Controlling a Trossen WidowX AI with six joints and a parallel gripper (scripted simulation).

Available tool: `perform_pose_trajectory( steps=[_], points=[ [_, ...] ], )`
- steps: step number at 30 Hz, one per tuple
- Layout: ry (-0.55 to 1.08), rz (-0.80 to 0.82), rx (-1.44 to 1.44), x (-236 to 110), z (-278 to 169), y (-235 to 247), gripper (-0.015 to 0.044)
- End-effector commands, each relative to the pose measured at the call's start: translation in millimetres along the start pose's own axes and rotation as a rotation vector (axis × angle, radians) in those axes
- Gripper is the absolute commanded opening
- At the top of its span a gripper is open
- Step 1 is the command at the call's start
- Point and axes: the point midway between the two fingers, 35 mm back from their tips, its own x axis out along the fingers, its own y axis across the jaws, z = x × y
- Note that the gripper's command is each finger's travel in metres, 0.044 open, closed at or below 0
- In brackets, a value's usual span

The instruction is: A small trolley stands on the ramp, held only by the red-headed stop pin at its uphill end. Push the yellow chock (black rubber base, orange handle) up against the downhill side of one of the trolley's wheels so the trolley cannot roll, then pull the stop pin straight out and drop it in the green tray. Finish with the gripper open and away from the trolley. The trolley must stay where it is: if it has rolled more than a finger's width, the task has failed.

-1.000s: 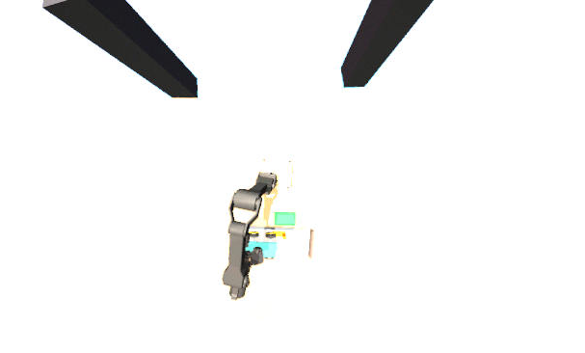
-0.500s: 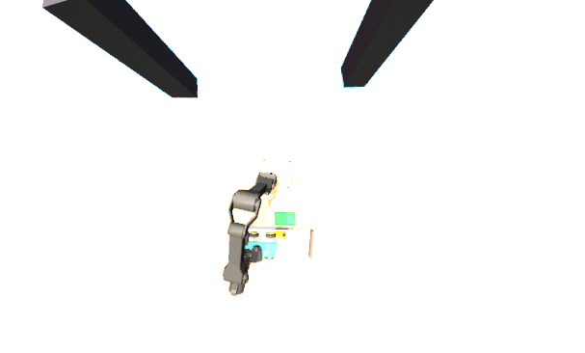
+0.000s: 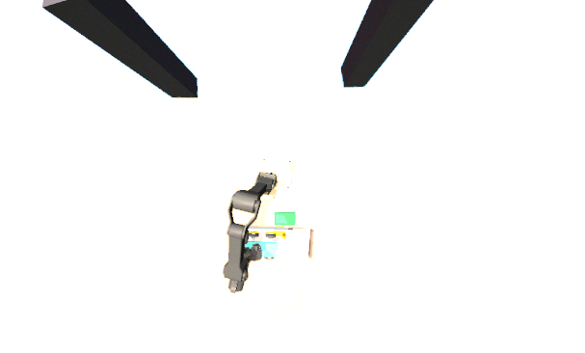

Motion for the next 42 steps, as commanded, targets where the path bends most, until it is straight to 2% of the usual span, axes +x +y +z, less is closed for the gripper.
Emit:
perform_pose_trajectory(
  steps=[1,21,26,35,42],
  points=[
    [0.002,0.006,-0.007,7,0,0,0.0190],
    [0.002,0.006,-0.007,32,0,1,0.0190],
    [0.003,0.002,0.000,28,-1,1,0.0059],
    [0.003,0.003,0.000,28,-1,1,0.0000],
    [0.002,0.006,-0.006,23,-1,1,0.0000]
  ],
)
